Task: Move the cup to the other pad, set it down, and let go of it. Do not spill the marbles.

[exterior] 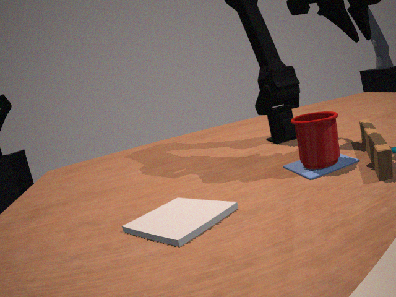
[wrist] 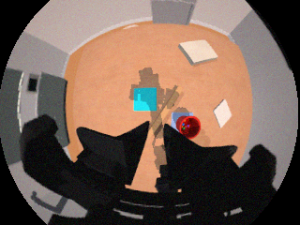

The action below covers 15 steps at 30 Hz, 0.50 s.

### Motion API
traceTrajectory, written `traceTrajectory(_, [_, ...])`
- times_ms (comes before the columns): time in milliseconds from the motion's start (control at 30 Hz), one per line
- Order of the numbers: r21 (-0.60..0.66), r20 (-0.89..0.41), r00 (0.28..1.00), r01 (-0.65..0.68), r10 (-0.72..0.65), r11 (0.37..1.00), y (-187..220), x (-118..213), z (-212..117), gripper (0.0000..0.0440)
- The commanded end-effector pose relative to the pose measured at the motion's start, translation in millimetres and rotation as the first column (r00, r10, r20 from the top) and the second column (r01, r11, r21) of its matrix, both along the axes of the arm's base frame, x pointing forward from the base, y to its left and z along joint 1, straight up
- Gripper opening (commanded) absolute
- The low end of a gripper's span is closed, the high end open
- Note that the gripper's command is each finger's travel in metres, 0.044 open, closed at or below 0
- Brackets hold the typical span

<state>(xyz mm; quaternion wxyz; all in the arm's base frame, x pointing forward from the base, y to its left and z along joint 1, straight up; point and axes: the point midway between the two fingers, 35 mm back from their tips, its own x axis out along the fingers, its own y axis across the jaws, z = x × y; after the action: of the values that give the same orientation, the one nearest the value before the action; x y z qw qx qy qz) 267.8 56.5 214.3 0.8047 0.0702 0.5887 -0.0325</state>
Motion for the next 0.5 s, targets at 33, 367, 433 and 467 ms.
traceTrajectory(33, [-0.032,-0.065,0.998,-0.012,0.010,0.999,-5.8,-1.6,-6.4,0.0100])
traceTrajectory(367, [-0.081,-0.194,0.981,-0.036,0.019,0.996,-20.2,-7.4,-22.3,0.0102])
traceTrajectory(433, [-0.088,-0.216,0.976,-0.039,0.019,0.995,-23.1,-8.6,-25.5,0.0102])
traceTrajectory(467, [-0.091,-0.227,0.974,-0.041,0.019,0.995,-24.6,-9.2,-27.1,0.0102])
